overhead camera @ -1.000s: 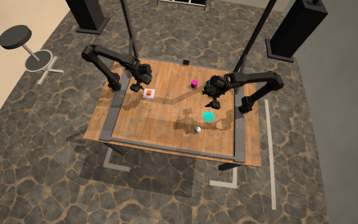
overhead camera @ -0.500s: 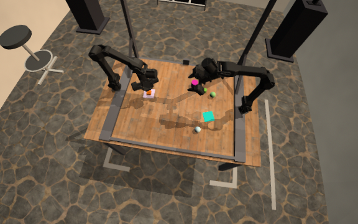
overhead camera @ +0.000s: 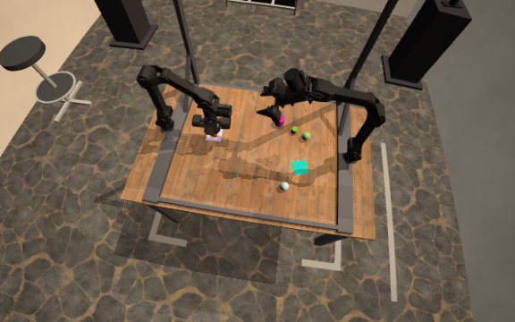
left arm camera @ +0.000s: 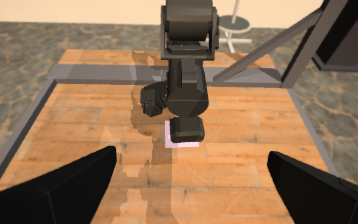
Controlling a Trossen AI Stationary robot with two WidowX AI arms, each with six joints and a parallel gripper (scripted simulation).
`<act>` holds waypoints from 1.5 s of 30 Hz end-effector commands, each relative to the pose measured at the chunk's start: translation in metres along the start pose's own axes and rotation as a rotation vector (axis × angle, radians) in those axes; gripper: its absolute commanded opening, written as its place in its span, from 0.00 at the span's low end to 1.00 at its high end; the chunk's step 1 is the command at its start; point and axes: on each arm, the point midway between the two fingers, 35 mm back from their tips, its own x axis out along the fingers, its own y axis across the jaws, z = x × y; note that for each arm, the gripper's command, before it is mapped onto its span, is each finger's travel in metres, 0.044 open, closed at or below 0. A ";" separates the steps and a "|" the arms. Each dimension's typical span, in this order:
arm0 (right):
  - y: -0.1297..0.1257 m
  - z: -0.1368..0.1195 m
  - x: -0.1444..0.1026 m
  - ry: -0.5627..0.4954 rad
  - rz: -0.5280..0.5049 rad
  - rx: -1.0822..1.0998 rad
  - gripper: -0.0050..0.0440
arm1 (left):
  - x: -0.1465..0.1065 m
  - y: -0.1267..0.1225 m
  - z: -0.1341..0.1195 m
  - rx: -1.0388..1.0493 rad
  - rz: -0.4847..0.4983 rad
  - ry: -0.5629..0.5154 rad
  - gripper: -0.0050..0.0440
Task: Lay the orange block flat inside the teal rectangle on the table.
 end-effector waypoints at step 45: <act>0.003 0.000 0.027 -0.004 0.018 0.019 0.38 | -0.009 0.000 0.011 0.000 0.002 -0.032 1.00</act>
